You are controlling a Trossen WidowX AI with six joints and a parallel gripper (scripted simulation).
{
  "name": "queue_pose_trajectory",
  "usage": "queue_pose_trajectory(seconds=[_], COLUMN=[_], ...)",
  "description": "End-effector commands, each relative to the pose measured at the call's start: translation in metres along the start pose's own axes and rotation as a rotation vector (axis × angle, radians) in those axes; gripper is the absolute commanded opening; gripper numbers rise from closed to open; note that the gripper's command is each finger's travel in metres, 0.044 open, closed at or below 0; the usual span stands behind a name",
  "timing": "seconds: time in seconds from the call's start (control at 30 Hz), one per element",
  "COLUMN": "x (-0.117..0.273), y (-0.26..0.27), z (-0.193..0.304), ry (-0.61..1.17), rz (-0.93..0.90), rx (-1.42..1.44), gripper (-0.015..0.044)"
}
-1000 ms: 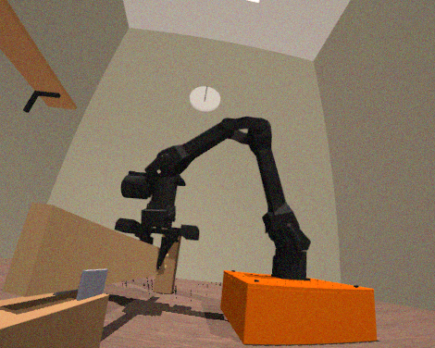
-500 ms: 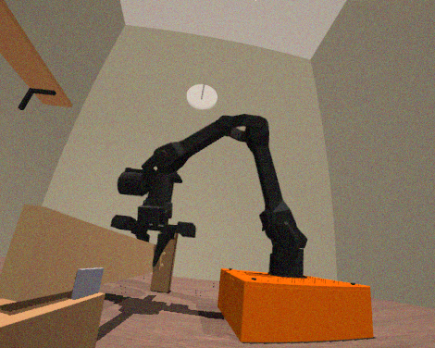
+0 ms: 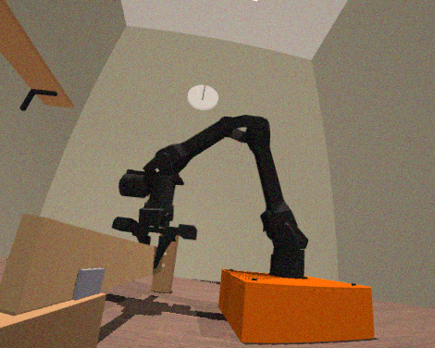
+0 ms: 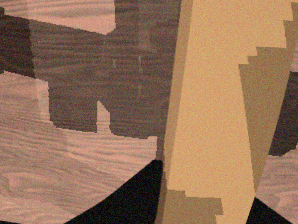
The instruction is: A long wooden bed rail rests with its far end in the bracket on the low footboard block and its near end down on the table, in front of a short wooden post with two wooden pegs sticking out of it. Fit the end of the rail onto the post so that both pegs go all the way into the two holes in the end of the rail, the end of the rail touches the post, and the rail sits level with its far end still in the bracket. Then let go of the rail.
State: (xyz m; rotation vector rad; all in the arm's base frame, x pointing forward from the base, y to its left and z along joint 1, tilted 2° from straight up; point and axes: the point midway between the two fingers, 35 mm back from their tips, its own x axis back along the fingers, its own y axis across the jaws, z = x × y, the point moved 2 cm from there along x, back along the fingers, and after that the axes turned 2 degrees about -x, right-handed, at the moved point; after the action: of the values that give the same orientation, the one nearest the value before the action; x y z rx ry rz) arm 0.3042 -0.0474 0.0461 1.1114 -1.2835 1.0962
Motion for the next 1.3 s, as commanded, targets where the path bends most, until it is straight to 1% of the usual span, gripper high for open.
queue_pose_trajectory(seconds=[0.0, 1.27], x=[0.0022, 0.0015], y=[-0.0003, 0.0020], z=[-0.0011, 0.0018], ry=[-0.008, -0.008], rz=[0.010, 0.010], rx=[-0.003, -0.003], gripper=[0.0000, 0.0000])
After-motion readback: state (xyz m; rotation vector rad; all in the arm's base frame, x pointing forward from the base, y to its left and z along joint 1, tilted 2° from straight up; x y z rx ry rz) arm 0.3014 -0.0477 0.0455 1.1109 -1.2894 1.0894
